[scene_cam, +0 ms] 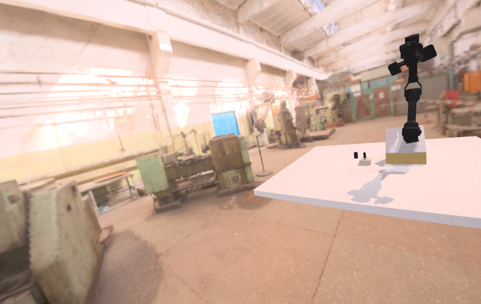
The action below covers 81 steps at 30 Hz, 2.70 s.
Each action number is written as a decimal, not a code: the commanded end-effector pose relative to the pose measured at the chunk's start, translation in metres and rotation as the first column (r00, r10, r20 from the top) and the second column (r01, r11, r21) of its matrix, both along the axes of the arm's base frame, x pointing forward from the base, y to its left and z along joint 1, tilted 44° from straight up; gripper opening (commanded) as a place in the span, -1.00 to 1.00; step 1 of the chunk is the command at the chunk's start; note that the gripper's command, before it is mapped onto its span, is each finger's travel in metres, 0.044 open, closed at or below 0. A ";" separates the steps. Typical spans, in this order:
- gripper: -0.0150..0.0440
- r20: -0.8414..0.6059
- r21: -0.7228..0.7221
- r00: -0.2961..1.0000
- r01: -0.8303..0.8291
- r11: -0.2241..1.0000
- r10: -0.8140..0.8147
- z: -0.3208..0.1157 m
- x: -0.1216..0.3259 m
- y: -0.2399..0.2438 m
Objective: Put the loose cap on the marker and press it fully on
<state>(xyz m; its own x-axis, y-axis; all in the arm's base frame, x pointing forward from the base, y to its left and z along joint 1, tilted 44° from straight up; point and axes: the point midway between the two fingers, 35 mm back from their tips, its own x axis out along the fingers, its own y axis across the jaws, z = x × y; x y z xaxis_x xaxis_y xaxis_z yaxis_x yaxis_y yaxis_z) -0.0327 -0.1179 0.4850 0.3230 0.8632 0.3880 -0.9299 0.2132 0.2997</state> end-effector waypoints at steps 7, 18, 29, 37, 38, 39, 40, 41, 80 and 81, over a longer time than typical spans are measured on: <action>0.35 -0.027 -0.163 0.993 0.106 0.981 -0.112 0.015 0.010 0.071; 0.35 -0.200 -0.507 0.889 0.266 0.820 -0.412 -0.002 0.114 0.210; 0.35 -0.351 -0.746 0.666 0.226 0.627 -0.658 -0.081 0.252 0.245; 0.35 -0.511 -0.809 0.407 0.069 0.583 -0.757 -0.176 0.356 0.216; 0.35 -0.531 -0.809 0.368 0.049 0.586 -0.764 -0.190 0.366 0.209; 0.35 -0.550 -0.807 0.327 0.029 0.590 -0.768 -0.204 0.376 0.201; 0.35 -0.569 -0.803 0.285 0.010 0.596 -0.771 -0.218 0.385 0.193; 0.35 -0.586 -0.798 0.246 -0.007 0.603 -0.772 -0.232 0.393 0.183; 0.35 -0.757 -0.291 -0.628 0.077 0.954 -0.180 -0.576 0.366 0.016; 0.35 -0.757 -0.290 -0.628 0.077 0.954 -0.180 -0.578 0.366 0.017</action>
